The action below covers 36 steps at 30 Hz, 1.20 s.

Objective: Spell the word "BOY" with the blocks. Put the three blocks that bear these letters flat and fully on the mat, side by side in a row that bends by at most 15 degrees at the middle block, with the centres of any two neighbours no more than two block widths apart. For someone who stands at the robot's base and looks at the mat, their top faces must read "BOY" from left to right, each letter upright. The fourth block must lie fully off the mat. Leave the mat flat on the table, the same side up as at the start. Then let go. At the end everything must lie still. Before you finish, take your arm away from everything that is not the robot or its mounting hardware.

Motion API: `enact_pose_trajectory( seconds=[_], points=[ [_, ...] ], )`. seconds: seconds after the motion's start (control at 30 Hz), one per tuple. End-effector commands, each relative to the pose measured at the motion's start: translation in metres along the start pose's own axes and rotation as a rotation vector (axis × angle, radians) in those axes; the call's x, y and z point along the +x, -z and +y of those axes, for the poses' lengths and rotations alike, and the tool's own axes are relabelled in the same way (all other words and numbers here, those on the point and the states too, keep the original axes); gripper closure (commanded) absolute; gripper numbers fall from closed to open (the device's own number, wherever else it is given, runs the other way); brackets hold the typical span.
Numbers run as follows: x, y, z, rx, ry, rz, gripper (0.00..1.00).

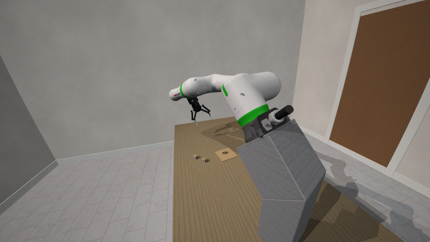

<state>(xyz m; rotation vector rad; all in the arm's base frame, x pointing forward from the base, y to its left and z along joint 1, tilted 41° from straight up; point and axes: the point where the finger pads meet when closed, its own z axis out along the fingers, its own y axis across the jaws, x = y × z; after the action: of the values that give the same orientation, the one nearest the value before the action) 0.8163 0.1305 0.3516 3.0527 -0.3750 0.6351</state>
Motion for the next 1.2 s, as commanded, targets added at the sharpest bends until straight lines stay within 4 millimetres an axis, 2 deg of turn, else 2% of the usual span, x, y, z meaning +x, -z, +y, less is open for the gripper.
enact_pose_trajectory(
  seconds=[0.0, 0.2, 0.23, 0.77, 0.83, 1.17],
  points=[
    [0.000, 0.000, 0.000, 0.001, 0.000, 0.002, 0.00],
    [0.000, 0.000, 0.000, 0.001, 0.000, 0.002, 0.00],
    [0.002, -0.005, -0.006, 0.006, -0.018, 0.022, 0.00],
    [0.002, -0.005, -0.006, 0.006, -0.018, 0.022, 0.00],
    [0.003, -0.015, -0.016, 0.018, -0.055, 0.061, 0.00],
    [0.003, -0.015, -0.016, 0.018, -0.055, 0.061, 0.00]
  ],
)
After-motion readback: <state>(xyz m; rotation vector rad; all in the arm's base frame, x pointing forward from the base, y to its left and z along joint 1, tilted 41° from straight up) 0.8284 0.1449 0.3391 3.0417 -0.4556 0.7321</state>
